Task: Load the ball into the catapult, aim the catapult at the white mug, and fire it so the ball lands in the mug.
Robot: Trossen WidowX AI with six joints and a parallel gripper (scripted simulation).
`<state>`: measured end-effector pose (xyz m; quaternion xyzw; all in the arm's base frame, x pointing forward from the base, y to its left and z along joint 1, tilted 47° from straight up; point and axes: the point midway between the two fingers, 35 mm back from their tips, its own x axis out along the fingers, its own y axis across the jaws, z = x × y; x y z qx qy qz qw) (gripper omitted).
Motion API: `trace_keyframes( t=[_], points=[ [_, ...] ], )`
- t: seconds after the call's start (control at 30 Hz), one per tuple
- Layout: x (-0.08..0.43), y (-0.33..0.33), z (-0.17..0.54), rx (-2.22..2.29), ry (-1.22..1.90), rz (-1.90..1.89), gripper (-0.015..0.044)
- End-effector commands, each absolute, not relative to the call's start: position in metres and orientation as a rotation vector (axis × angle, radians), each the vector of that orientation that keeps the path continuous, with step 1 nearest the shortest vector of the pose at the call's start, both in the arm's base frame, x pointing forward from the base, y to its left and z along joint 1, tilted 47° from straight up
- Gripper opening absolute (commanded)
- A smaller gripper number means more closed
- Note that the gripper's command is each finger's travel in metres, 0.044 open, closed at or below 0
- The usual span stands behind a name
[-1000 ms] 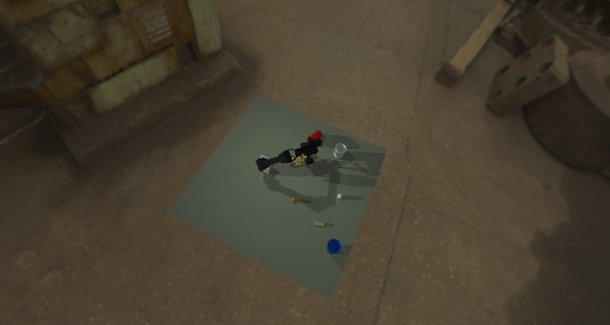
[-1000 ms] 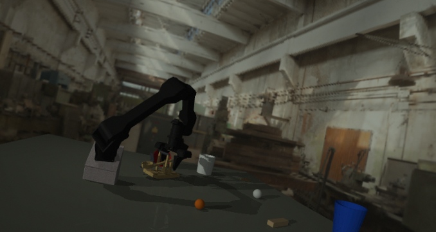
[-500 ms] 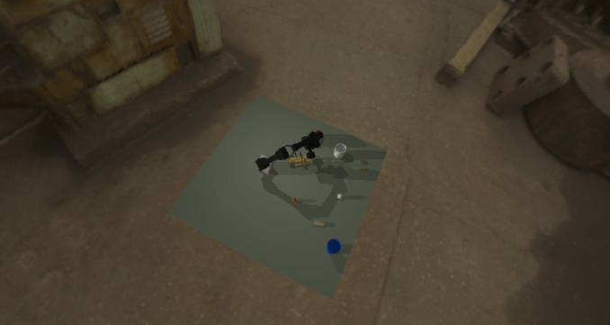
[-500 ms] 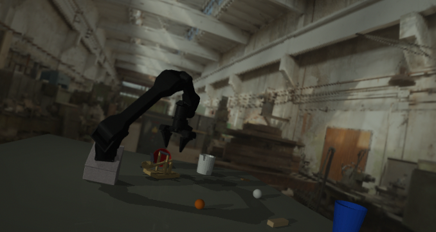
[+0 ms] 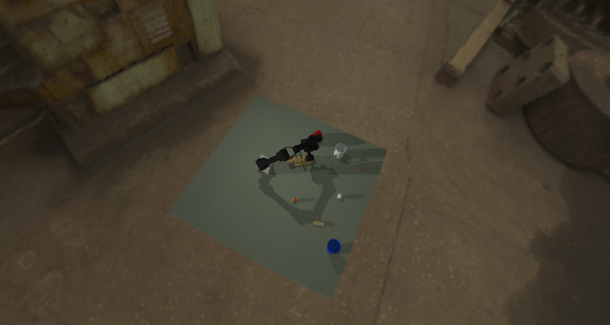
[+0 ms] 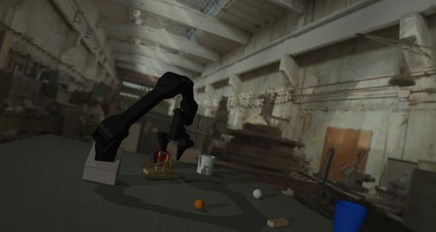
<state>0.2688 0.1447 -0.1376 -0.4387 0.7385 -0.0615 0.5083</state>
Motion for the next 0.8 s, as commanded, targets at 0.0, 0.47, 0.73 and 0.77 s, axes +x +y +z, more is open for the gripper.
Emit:
trace_keyframes(
  t=[0.0,0.47,0.73,0.77],
  points=[
    [0.270,0.142,-0.141,-1.062,1.765,-0.142,0.0440],
    [0.269,0.127,-0.157,-1.062,1.764,-0.143,0.0440],
    [0.267,0.117,-0.166,-1.063,1.764,-0.143,0.0440],
    [0.267,0.116,-0.167,-1.063,1.764,-0.143,0.0440]
  ],
)
